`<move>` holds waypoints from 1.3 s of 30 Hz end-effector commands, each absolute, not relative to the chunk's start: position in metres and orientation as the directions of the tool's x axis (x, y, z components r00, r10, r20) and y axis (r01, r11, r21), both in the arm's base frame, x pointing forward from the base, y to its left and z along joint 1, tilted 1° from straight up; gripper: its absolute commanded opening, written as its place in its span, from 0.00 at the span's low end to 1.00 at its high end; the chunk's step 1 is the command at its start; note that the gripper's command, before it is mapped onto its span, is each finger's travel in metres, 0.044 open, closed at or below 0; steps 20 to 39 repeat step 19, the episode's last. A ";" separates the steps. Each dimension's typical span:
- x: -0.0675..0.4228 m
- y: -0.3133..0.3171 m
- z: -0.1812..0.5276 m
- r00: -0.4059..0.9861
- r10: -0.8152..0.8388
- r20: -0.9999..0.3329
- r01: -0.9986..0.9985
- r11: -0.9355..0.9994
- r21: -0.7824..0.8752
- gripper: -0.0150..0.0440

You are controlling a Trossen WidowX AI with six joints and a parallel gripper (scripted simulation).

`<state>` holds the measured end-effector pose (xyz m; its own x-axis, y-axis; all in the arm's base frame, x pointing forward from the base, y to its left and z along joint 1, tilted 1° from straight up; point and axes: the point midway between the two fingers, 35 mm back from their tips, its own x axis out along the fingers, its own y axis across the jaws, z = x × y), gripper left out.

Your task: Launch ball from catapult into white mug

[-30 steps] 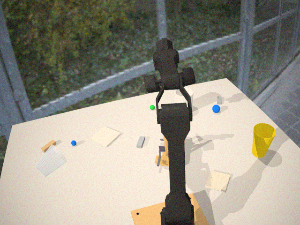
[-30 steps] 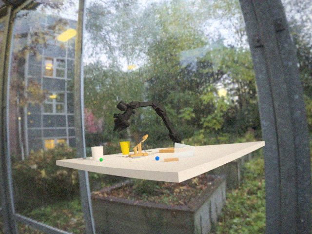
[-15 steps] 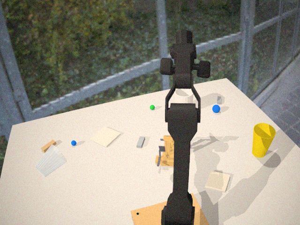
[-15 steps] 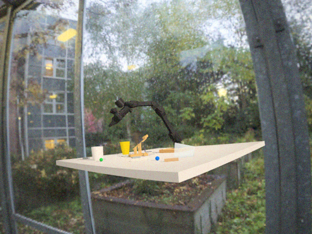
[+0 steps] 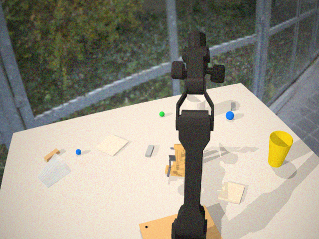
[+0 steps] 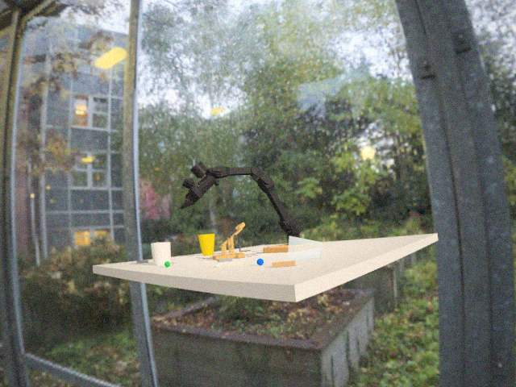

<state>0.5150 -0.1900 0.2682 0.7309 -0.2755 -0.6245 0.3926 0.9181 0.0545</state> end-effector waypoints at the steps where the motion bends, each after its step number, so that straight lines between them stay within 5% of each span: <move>1: 0.515 -0.189 0.268 0.733 -0.271 -0.624 0.391 0.918 0.061 1.00; 39: 0.515 -0.190 0.268 0.730 -0.275 -0.625 0.393 0.918 0.055 1.00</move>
